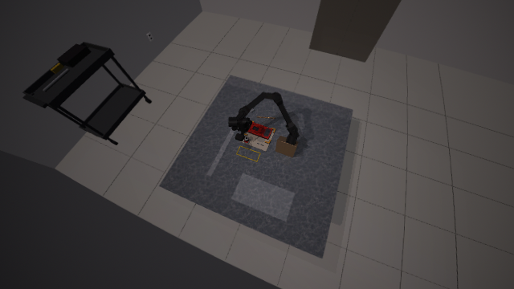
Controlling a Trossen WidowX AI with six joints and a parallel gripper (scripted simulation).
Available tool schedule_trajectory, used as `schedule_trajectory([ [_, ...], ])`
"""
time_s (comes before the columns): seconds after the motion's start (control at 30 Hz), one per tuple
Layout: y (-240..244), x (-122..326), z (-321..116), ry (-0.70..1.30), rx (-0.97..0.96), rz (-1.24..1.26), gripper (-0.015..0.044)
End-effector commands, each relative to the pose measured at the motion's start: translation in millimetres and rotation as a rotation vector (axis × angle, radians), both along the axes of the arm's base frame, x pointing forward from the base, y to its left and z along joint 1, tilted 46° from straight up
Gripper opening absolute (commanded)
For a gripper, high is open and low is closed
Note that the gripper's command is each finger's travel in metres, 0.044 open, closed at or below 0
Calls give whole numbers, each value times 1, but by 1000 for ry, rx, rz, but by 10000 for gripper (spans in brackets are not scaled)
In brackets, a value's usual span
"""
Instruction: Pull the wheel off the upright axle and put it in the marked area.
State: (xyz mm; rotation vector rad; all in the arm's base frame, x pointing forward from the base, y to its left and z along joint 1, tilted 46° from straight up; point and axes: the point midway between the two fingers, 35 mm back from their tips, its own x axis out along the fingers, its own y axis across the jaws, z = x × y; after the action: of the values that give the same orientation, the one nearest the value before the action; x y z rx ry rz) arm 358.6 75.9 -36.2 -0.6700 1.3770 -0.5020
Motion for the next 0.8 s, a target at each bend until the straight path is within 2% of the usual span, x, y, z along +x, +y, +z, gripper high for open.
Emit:
schedule_trajectory([
  [0.0, -19, -3, -8, 45, -39, -8, 300],
  [0.37, -27, 3, -2, 45, -39, -8, 300],
  [0.77, -80, 8, -51, 45, -43, -9, 300],
])
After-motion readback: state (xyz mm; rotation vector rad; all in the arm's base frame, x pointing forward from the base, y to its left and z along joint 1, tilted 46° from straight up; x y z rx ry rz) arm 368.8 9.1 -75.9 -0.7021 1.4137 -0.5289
